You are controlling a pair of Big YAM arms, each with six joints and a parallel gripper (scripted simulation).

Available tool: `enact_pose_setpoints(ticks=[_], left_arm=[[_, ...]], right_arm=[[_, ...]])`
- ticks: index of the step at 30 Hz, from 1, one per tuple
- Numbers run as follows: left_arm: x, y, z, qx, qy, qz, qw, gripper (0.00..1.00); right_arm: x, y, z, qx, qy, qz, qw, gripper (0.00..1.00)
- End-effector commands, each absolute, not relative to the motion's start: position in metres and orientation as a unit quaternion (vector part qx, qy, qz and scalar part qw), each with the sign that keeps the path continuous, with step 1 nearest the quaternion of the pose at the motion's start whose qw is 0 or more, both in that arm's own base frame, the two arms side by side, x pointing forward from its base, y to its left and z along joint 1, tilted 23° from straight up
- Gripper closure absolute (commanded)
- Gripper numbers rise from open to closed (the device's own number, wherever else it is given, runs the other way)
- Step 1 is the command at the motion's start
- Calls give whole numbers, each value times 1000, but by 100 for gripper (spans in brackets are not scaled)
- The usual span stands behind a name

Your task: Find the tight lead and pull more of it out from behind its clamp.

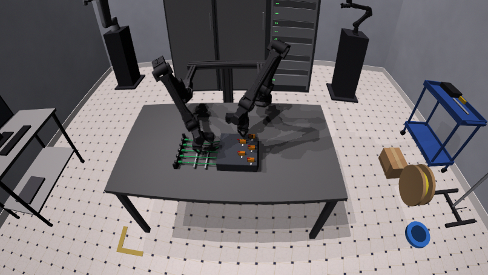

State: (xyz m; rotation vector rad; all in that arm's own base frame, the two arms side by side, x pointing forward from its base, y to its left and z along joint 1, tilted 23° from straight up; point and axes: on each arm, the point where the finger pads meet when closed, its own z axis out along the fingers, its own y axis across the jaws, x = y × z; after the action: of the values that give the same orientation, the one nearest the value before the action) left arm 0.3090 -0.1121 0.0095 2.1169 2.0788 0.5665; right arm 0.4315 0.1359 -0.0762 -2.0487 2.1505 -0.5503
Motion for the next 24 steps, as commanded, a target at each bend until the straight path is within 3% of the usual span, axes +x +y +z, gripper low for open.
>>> enact_pose_setpoints(ticks=[1, 17, 24], left_arm=[[311, -114, 13, 697, 689, 188, 64, 36], [311, -114, 13, 697, 689, 188, 64, 36], [311, -114, 13, 697, 689, 188, 64, 36]], right_arm=[[444, 132, -57, -674, 712, -185, 67, 30], [396, 144, -28, -678, 710, -182, 59, 30], [421, 149, -31, -675, 711, -184, 68, 30]])
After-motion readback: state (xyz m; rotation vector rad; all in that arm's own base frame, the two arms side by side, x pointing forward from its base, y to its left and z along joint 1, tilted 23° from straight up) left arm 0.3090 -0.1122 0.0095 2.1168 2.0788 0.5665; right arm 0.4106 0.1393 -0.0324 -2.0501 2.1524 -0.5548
